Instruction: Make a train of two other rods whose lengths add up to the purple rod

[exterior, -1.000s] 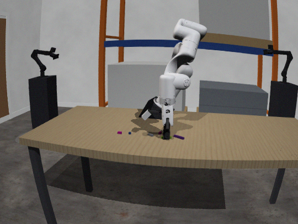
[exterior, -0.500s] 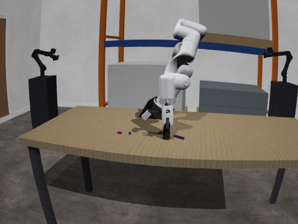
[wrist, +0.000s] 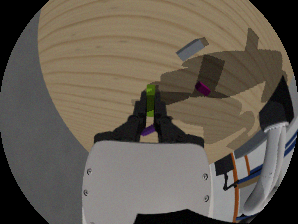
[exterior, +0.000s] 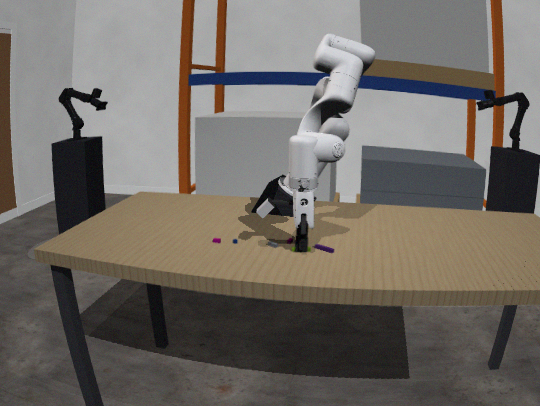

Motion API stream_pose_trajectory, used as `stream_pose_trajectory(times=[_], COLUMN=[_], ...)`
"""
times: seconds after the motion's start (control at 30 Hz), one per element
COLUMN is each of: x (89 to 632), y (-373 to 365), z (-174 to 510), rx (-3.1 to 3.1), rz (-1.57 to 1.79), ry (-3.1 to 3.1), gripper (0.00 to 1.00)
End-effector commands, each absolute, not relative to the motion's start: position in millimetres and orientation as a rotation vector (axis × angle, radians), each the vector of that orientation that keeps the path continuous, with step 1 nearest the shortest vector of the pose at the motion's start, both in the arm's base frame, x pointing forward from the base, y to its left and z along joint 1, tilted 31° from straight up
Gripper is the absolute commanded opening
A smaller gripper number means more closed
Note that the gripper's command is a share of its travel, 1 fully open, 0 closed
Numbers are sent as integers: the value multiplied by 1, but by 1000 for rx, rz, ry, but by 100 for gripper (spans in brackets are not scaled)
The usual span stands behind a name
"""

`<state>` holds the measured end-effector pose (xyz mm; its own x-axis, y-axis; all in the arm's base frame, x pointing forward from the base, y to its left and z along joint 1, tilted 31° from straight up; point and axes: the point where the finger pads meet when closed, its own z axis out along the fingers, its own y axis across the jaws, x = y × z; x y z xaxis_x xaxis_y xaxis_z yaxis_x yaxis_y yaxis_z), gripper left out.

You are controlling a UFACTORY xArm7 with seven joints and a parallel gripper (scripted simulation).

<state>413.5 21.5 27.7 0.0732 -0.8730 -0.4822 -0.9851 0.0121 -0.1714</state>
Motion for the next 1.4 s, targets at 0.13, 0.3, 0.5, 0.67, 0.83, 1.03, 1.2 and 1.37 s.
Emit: stream_pose_trajectory(times=[0.13,0.3,0.5,0.67,0.83,1.03,1.2,1.37], x=[414,414,414,414,411,407,402,399], y=[20,20,20,19,10,-4,-18,-27], z=[28,28,28,30,47,71,96,113], rx=[-1897,-1897,-1897,-1897,-1897,-1897,-1897,-1897], rz=[319,319,319,319,319,319,319,319], ry=[1838,1838,1838,1838,1838,1838,1838,1838], gripper=[4,4,4,4,4,4,4,4])
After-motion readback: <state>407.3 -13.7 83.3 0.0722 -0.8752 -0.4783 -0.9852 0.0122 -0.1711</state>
